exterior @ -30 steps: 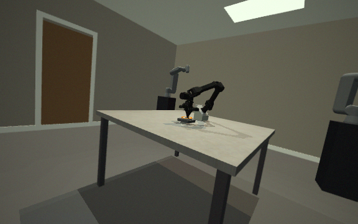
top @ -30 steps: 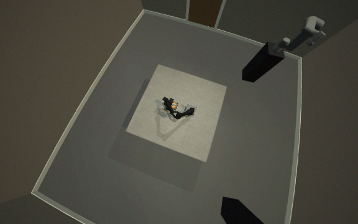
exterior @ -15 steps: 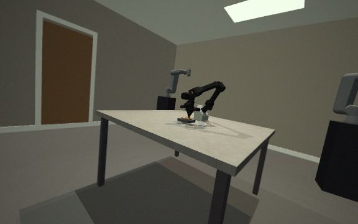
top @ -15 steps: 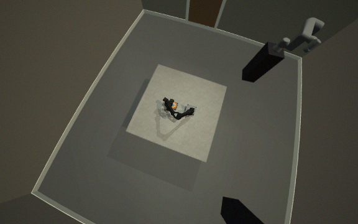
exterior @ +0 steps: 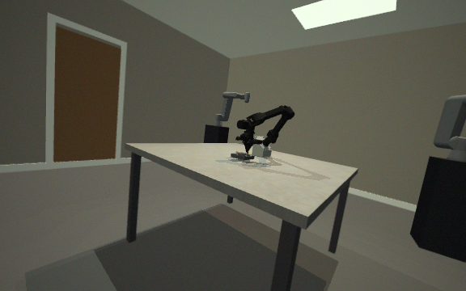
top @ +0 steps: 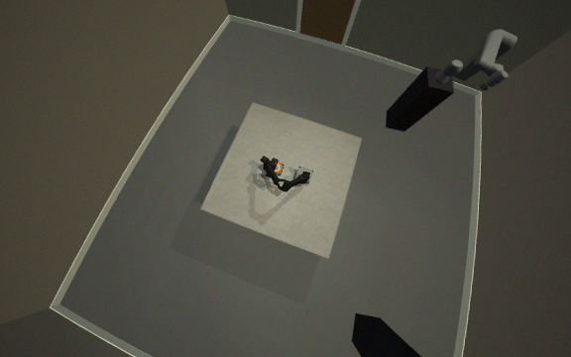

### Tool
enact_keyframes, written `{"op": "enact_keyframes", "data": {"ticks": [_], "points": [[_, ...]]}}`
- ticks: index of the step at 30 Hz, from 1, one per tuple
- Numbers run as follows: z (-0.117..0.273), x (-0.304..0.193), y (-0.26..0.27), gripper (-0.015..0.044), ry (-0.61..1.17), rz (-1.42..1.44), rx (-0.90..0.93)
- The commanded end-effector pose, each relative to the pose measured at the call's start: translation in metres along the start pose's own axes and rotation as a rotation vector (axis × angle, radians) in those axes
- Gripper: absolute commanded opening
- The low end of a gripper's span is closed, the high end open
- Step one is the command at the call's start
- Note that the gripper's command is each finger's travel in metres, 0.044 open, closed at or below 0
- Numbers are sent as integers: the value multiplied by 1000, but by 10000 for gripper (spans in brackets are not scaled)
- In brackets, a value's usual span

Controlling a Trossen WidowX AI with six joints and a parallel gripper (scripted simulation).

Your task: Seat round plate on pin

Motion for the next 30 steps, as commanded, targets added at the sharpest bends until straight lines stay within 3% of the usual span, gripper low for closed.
{"op": "enact_keyframes", "data": {"ticks": [1, 16, 25, 30], "points": [[-2, -6, 1, 0, 13, -10, 3], [-2, -12, 2, 0, 13, -11, 3], [40, -14, 0, 0, 14, -11, 0], [36, -14, -2, 0, 15, -21, 4]]}}
Point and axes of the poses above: the point midway between the two fingers, 35 mm back from their tips, its own z axis back along the fingers, its own y axis across the jaws, x = y × z, the point moved 5 cm from there along z, back along the fingers, and after that the axes turned 6 degrees about -z, right-handed, at the moved point
